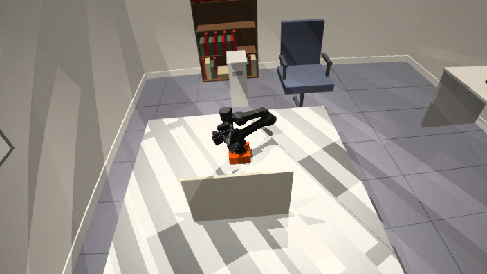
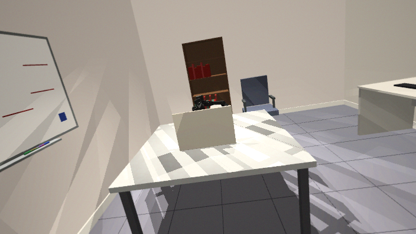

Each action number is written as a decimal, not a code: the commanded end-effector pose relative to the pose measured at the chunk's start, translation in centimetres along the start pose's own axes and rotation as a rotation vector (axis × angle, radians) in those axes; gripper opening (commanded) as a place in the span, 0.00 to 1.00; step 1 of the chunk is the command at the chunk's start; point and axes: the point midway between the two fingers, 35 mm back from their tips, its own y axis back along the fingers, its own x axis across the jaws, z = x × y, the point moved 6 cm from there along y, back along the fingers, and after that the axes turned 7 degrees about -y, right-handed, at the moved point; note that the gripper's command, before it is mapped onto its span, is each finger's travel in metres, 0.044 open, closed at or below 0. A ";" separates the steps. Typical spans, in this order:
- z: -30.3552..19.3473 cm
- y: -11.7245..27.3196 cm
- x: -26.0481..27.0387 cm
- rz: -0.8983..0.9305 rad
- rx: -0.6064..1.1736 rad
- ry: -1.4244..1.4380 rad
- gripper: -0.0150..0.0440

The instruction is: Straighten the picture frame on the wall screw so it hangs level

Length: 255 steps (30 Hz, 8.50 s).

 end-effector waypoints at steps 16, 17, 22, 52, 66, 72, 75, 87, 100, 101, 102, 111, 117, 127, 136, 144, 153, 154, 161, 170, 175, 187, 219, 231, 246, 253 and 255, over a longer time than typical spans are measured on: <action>0.0 0.0 -0.1 -0.002 0.005 -0.006 0.69; 0.0 0.0 -0.1 -0.002 0.005 -0.006 0.69; 0.0 0.0 -0.1 -0.002 0.005 -0.006 0.69; 0.0 0.0 -0.1 -0.002 0.005 -0.006 0.69; 1.5 -5.8 -2.2 0.026 -0.015 -0.062 0.69; 0.6 -7.5 -4.1 0.046 -0.017 -0.099 0.69; 0.6 -7.4 -4.1 0.046 -0.017 -0.099 0.69; 0.6 -6.8 -3.9 0.044 -0.018 -0.100 0.69; 0.6 -12.3 -3.1 0.049 -0.016 -0.100 0.69; 0.6 -12.8 -3.2 0.049 -0.015 -0.100 0.69; 0.7 -13.3 -3.4 0.049 -0.015 -0.100 0.69; 0.8 -14.5 -3.8 0.050 -0.015 -0.100 0.69; 0.8 -14.5 -3.8 0.050 -0.015 -0.100 0.69; 0.8 -14.6 -3.8 0.050 -0.015 -0.100 0.69; 0.8 -15.7 -3.7 0.051 -0.014 -0.100 0.69; 0.8 -17.0 -3.6 0.052 -0.014 -0.100 0.69; 0.8 -18.4 -3.6 0.053 -0.014 -0.100 0.69; 0.8 -18.5 -3.6 0.053 -0.014 -0.100 0.69; 0.8 -18.5 -3.6 0.053 -0.014 -0.100 0.69; 0.8 -18.5 -3.6 0.053 -0.014 -0.100 0.69; 0.8 -18.5 -3.6 0.053 -0.014 -0.100 0.69; 0.8 -18.5 -3.6 0.053 -0.014 -0.100 0.69; 0.9 -18.5 -3.6 0.053 -0.014 -0.100 0.25; 0.8 -18.5 -3.3 0.053 -0.014 -0.100 0.25; 0.8 -18.5 -2.9 0.053 -0.014 -0.100 0.25; 0.8 -18.5 -2.7 0.053 -0.014 -0.100 0.25; 0.8 -18.5 -2.7 0.053 -0.014 -0.099 0.25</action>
